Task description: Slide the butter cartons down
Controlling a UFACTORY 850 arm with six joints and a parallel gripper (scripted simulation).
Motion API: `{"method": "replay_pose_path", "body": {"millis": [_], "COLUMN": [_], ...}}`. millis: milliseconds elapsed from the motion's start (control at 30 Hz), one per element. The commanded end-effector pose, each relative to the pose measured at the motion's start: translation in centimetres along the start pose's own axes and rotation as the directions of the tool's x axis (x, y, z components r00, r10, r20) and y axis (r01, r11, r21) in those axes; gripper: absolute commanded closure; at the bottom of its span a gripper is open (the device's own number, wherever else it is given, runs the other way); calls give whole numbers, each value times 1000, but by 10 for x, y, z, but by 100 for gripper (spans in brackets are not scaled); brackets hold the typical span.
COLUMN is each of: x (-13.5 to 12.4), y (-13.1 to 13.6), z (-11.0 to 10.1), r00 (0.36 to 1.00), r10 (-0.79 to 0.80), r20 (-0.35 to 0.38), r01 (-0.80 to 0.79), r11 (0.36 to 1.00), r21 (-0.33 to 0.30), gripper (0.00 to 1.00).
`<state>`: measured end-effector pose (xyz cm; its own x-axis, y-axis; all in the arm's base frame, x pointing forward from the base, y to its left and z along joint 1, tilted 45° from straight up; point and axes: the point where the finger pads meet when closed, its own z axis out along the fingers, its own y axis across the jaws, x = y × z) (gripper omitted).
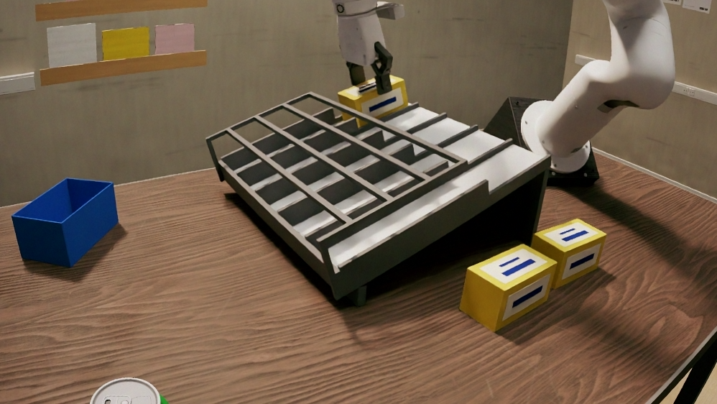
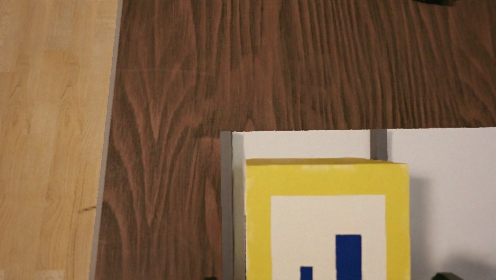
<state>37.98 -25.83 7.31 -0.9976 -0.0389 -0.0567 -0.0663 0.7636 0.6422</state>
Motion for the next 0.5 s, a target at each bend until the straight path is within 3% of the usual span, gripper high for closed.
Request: {"method": "replay_pose_path", "body": {"millis": [0,33,67,467], "x": [0,0,0,0], "y": [0,0,0,0], "z": [-1,-1,27,27], "r00": [1000,1000,1000,1000], "r10": [0,0,0,0], "r20": [1,1,1,1], "r01": [0,0,0,0], "r11": [1000,1000,1000,1000], "r21": [1,1,1,1], "gripper": [0,0,0,0]}}
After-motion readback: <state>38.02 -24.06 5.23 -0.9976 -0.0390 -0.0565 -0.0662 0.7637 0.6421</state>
